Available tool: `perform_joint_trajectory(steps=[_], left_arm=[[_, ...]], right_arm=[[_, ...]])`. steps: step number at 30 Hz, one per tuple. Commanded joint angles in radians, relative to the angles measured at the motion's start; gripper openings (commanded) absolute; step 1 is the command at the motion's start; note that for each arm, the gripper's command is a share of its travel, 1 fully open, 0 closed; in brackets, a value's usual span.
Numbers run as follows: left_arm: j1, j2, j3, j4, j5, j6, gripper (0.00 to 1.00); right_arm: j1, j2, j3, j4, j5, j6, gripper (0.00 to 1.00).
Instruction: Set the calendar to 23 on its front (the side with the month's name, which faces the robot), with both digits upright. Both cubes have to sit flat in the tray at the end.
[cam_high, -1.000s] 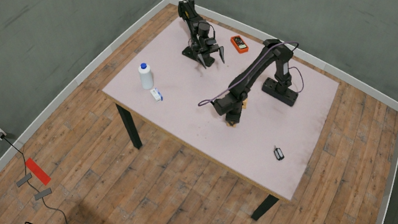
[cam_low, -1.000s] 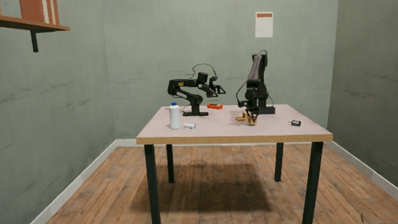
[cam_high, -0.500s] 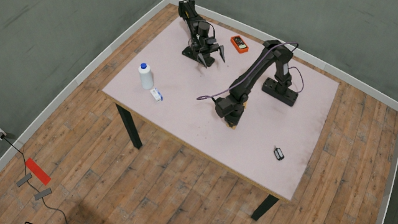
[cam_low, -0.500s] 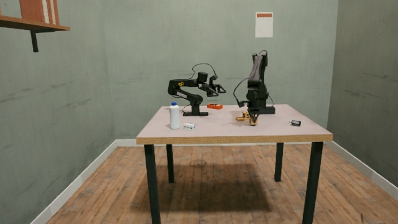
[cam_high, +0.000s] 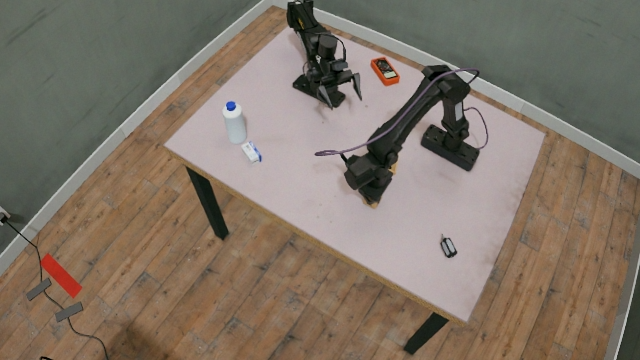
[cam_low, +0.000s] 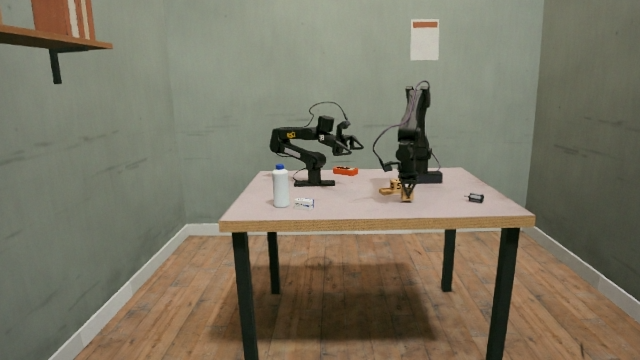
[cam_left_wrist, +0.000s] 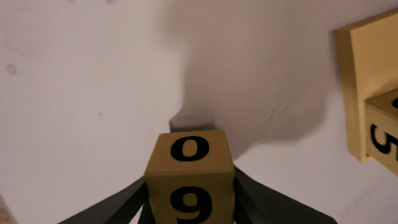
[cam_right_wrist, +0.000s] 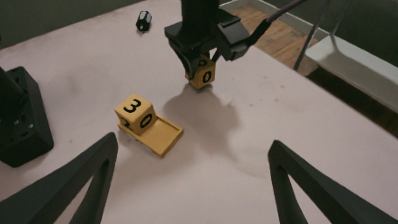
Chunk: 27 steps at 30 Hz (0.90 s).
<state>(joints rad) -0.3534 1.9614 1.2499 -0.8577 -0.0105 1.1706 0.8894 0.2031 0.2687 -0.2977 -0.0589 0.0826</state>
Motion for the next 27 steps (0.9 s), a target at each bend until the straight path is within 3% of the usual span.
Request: perform_joint_trajectory(steps=[1, 27], left_arm=[[0.012, 0.010, 0.028, -0.001, 0.016, 0.009, 0.40], [0.005, 0.014, -0.026, 0.049, 0.016, 0.008, 0.40]], right_arm=[[-0.007, -0.013, 0.000, 0.003, -0.002, -0.001, 1.00], [-0.007, -0.013, 0.000, 0.003, -0.002, -0.001, 1.00]])
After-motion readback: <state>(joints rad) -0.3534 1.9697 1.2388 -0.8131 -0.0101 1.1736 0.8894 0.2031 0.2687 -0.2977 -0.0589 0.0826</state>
